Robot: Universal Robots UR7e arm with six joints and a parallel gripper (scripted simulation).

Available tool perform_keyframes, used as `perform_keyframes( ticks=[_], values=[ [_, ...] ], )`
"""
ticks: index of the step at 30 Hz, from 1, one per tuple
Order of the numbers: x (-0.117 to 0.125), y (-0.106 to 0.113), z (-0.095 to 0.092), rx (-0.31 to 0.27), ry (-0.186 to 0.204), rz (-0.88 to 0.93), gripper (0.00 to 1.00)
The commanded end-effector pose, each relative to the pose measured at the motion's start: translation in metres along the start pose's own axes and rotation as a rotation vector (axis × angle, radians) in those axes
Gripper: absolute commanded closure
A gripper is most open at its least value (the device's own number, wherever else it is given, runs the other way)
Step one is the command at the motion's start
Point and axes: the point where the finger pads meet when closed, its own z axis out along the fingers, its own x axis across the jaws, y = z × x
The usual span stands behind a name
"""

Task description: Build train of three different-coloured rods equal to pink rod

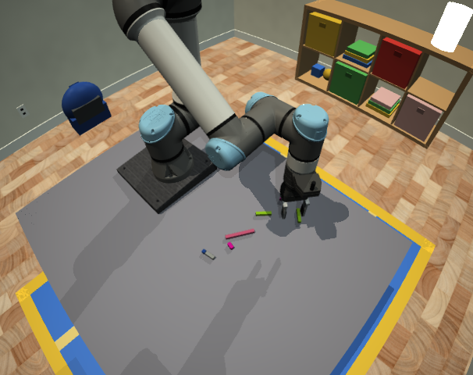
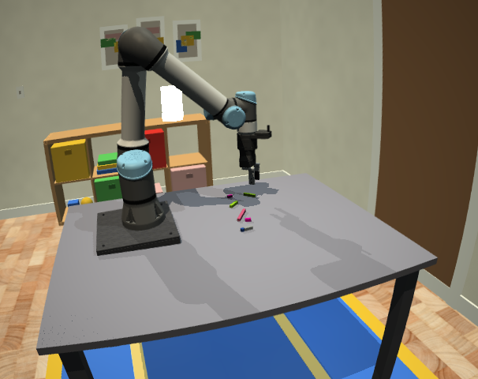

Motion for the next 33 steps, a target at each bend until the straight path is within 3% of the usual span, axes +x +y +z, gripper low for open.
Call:
perform_keyframes(
  ticks=[1, 10, 22, 23, 33],
  values=[
    [-0.014, 0.011, 0.002, 0.002, 0.0, 0.048, 0.0],
    [-0.035, 0.032, 0.006, 0.003, 0.002, 0.126, 0.0],
    [-0.04, 0.036, 0.007, 0.003, 0.003, 0.142, 0.0],
    [-0.04, 0.036, 0.007, 0.003, 0.003, 0.142, 0.46],
    [-0.04, 0.036, 0.007, 0.003, 0.003, 0.142, 0.46]
  ],
)
